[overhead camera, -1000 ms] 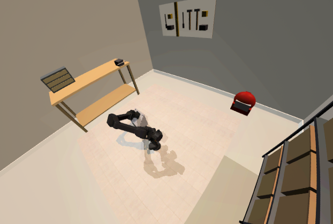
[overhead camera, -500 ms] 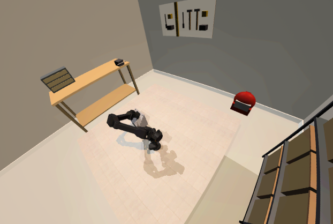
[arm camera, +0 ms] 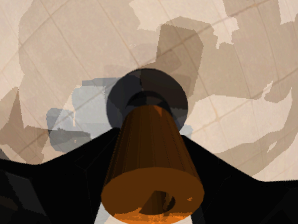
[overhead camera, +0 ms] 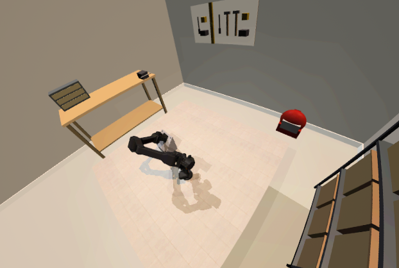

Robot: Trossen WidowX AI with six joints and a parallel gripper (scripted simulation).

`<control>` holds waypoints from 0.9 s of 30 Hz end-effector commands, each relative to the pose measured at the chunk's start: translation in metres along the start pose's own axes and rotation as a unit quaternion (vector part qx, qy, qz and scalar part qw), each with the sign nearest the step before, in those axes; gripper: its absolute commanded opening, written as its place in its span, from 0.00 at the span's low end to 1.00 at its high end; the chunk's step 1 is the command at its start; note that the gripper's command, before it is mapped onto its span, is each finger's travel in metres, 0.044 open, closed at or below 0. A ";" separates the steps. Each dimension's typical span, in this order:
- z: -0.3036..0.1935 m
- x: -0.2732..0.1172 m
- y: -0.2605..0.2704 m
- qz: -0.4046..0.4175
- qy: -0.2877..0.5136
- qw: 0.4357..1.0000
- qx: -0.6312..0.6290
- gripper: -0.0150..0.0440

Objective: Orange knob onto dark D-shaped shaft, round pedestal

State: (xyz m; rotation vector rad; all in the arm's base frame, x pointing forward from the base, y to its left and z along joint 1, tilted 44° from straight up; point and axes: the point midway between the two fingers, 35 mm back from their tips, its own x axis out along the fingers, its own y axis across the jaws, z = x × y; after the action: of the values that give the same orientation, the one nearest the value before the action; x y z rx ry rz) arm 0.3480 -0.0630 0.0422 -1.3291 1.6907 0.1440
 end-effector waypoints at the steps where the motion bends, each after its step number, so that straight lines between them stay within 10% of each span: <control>1: 0.000 0.000 -0.001 -0.002 0.001 1.000 -0.005 0.25; 27: 0.000 0.007 0.000 -0.002 0.001 1.000 0.017 0.25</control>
State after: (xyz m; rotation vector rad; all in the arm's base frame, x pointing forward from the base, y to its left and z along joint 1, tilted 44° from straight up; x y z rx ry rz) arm 0.3475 -0.0662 0.0391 -1.3021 1.6850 0.1112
